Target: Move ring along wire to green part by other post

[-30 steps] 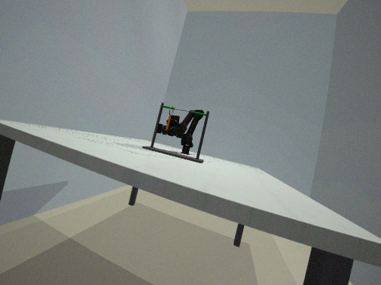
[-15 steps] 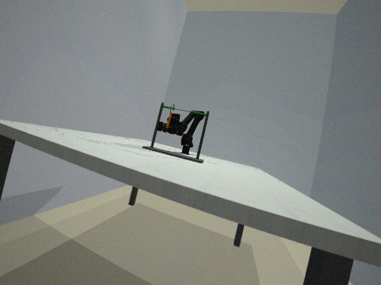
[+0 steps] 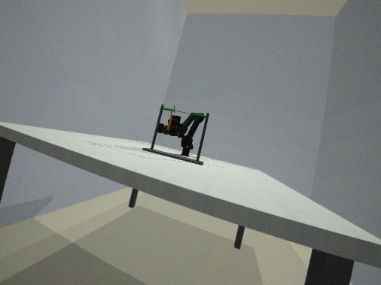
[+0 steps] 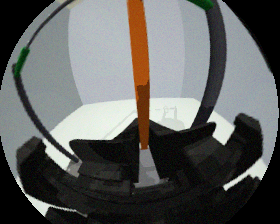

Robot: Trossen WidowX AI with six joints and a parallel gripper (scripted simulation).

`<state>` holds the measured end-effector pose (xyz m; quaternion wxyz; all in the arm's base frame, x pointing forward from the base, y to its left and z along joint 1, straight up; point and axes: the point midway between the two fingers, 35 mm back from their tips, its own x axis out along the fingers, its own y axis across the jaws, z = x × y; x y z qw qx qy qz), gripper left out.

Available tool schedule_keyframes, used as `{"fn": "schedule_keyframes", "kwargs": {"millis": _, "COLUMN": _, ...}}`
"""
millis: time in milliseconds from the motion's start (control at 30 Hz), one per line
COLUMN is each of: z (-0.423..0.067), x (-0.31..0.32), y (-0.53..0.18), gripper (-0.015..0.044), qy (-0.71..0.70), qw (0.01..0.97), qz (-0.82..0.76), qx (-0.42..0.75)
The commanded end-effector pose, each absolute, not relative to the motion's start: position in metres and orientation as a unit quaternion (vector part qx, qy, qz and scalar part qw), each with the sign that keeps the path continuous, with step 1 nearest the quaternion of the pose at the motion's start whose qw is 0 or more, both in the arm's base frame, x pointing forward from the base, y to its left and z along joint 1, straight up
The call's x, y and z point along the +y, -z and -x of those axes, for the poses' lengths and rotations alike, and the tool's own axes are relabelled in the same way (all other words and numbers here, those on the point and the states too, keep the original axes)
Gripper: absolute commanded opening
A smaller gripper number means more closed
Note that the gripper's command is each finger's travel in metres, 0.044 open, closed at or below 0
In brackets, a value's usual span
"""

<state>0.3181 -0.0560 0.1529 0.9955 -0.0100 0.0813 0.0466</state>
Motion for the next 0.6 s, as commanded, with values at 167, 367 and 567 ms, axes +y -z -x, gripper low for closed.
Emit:
{"fn": "schedule_keyframes", "kwargs": {"millis": 167, "z": -0.317, "x": -0.048, "y": -0.153, "gripper": -0.0150, "qy": -0.045, "qw": 0.996, "qz": 0.008, "qx": 0.082}}
{"fn": "schedule_keyframes", "kwargs": {"millis": 367, "z": -0.317, "x": -0.042, "y": -0.153, "gripper": -0.0150, "qy": -0.046, "qw": 0.995, "qz": 0.007, "qx": 0.083}}
{"fn": "schedule_keyframes", "kwargs": {"millis": 567, "z": -0.316, "x": -0.036, "y": -0.153, "gripper": -0.0150, "qy": -0.046, "qw": 0.995, "qz": 0.007, "qx": 0.083}}
